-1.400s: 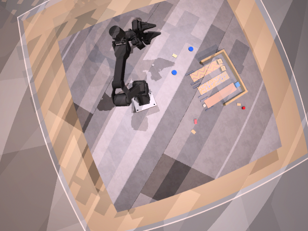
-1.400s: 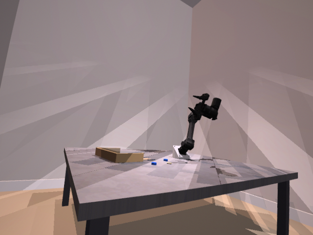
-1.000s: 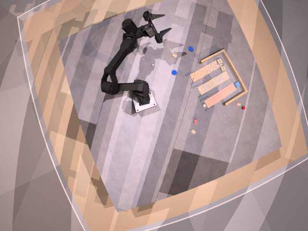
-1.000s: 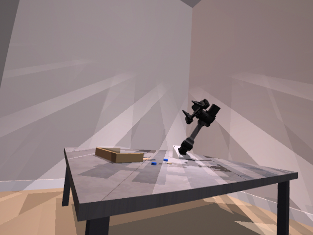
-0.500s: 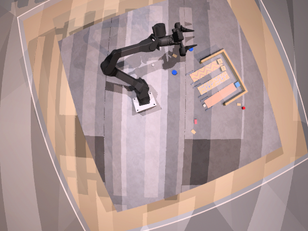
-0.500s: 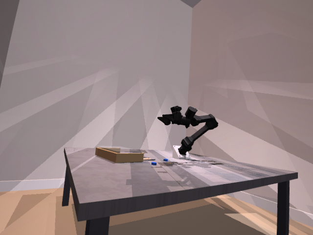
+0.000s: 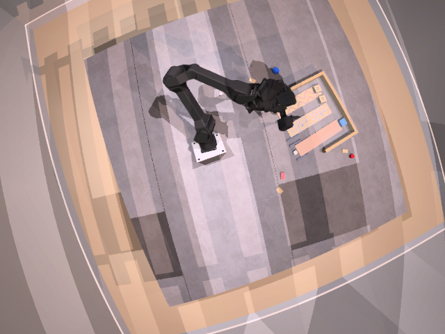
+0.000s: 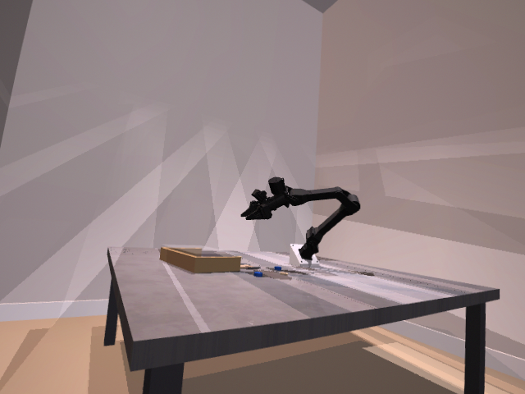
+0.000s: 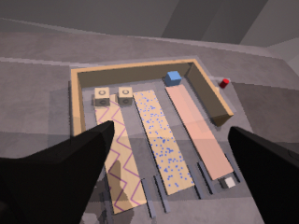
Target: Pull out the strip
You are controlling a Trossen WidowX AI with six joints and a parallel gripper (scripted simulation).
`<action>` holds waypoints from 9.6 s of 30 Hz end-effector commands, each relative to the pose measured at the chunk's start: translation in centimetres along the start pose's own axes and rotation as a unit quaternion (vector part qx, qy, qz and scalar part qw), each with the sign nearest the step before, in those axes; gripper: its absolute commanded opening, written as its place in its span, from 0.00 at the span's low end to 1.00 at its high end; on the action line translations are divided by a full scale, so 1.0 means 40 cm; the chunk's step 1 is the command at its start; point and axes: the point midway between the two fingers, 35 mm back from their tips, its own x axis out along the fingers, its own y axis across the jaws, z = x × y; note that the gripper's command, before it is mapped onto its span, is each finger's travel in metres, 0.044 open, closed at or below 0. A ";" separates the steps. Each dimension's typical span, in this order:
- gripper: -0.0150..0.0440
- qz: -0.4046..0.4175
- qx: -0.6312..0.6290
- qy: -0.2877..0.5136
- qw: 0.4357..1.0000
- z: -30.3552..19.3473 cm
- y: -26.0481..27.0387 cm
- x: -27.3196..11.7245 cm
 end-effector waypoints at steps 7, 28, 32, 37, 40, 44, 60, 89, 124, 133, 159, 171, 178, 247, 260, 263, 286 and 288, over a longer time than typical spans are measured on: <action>0.93 0.096 0.036 0.034 0.994 -0.076 -0.144 -0.049; 0.25 0.154 -0.103 0.403 0.896 -0.189 0.064 0.149; 0.25 0.169 -0.129 0.467 0.858 -0.223 0.108 0.158; 0.25 0.169 -0.129 0.467 0.858 -0.228 0.106 0.151; 0.25 0.169 -0.129 0.467 0.858 -0.228 0.106 0.151; 0.25 0.169 -0.129 0.467 0.858 -0.235 0.107 0.157; 0.25 0.168 -0.130 0.467 0.858 -0.288 0.117 0.195; 0.25 0.170 -0.129 0.467 0.858 -0.372 0.131 0.247; 0.25 0.170 -0.129 0.467 0.858 -0.376 0.132 0.251; 0.25 0.170 -0.129 0.467 0.858 -0.377 0.132 0.253; 0.25 0.170 -0.129 0.467 0.858 -0.423 0.100 0.195; 0.25 0.169 -0.128 0.468 0.858 -0.449 0.083 0.160; 0.25 0.169 -0.128 0.468 0.858 -0.464 0.073 0.140; 0.25 0.168 -0.127 0.470 0.857 -0.606 -0.023 -0.061; 0.25 0.168 -0.127 0.470 0.857 -0.628 -0.039 -0.094; 0.25 0.168 -0.127 0.470 0.857 -0.628 -0.039 -0.094; 0.25 0.168 -0.127 0.470 0.857 -0.628 -0.039 -0.094; 0.25 0.168 -0.127 0.470 0.857 -0.628 -0.039 -0.094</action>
